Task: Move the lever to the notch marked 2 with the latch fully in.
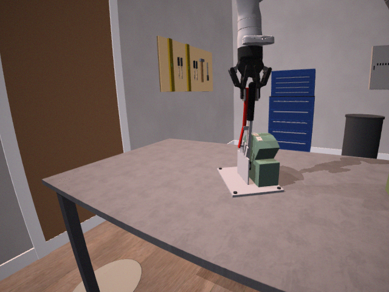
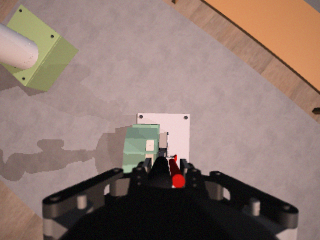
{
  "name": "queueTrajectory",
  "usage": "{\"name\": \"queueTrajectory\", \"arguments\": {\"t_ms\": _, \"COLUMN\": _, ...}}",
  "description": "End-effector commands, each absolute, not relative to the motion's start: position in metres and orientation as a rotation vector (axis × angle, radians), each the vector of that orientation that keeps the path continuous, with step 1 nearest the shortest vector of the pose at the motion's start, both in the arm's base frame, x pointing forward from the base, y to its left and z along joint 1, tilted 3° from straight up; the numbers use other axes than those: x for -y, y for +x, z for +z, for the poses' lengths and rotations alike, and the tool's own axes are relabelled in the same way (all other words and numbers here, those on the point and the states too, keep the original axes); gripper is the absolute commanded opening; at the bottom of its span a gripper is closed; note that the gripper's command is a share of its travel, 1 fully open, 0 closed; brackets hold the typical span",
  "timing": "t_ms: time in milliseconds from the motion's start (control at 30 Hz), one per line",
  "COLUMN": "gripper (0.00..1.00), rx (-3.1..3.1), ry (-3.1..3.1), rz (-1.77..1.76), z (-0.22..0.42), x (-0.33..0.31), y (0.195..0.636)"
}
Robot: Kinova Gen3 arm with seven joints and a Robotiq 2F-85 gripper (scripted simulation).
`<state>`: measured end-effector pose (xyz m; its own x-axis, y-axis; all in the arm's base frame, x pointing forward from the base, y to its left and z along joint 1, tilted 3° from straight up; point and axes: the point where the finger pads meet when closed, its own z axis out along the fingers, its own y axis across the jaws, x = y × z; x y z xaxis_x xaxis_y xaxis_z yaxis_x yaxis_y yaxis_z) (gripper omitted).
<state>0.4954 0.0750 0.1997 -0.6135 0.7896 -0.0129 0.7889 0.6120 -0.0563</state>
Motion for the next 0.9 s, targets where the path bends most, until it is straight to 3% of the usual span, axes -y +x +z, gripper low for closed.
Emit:
{"name": "queueTrajectory", "arguments": {"t_ms": 0, "gripper": 0.0, "rx": 2.822, "ry": -1.376, "rz": 0.086, "z": 0.1985, "x": -0.0712, "y": 0.5027}}
{"name": "queueTrajectory", "arguments": {"t_ms": 867, "gripper": 0.0, "rx": 2.824, "ry": -1.376, "rz": 0.087, "z": 0.1991, "x": -0.0669, "y": 0.5059}}
